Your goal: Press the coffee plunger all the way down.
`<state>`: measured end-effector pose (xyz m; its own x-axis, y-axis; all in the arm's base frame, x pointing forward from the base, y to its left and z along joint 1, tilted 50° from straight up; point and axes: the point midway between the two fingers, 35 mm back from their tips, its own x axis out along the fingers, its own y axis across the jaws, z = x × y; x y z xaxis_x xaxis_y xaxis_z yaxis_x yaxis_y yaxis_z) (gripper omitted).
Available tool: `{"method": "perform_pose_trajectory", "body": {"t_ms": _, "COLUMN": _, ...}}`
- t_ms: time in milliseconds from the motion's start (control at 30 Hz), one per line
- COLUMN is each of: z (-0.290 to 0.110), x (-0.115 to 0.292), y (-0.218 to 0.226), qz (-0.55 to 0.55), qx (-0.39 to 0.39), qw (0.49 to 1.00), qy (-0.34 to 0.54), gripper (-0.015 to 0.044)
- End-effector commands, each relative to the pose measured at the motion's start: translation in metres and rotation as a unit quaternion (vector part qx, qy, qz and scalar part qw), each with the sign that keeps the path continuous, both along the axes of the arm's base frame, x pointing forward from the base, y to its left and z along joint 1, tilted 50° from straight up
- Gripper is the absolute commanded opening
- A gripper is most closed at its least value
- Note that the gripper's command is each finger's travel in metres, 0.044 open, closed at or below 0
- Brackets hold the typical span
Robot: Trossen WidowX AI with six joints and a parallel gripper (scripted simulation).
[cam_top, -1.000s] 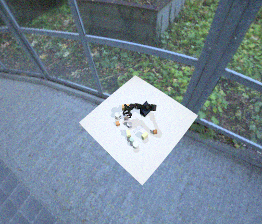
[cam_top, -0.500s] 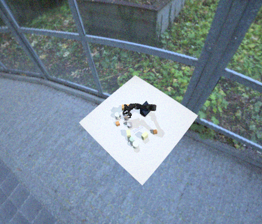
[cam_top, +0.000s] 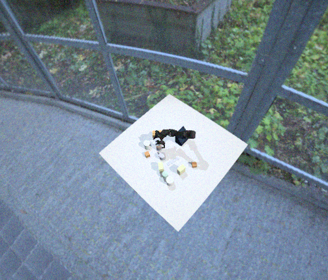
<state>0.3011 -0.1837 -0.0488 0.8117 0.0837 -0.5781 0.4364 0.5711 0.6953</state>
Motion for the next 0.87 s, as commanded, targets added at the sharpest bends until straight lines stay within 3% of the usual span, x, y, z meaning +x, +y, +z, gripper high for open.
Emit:
{"method": "perform_pose_trajectory", "body": {"t_ms": 0, "z": -0.001, "x": 0.000, "y": 0.000, "qz": -0.001, "qx": -0.002, "qw": 1.000, "qy": 0.002, "gripper": 0.0440}}
{"method": "perform_pose_trajectory", "body": {"t_ms": 200, "z": 0.007, "x": -0.004, "y": -0.008, "qz": 0.000, "qx": -0.002, "qw": 1.000, "qy": 0.004, "gripper": 0.0440}}
{"method": "perform_pose_trajectory", "body": {"t_ms": 433, "z": 0.063, "x": -0.031, "y": -0.044, "qz": 0.004, "qx": 0.002, "qw": 1.000, "qy": 0.006, "gripper": 0.0440}}
{"method": "perform_pose_trajectory", "body": {"t_ms": 833, "z": 0.064, "x": -0.033, "y": -0.044, "qz": 0.004, "qx": 0.002, "qw": 1.000, "qy": 0.005, "gripper": 0.0440}}
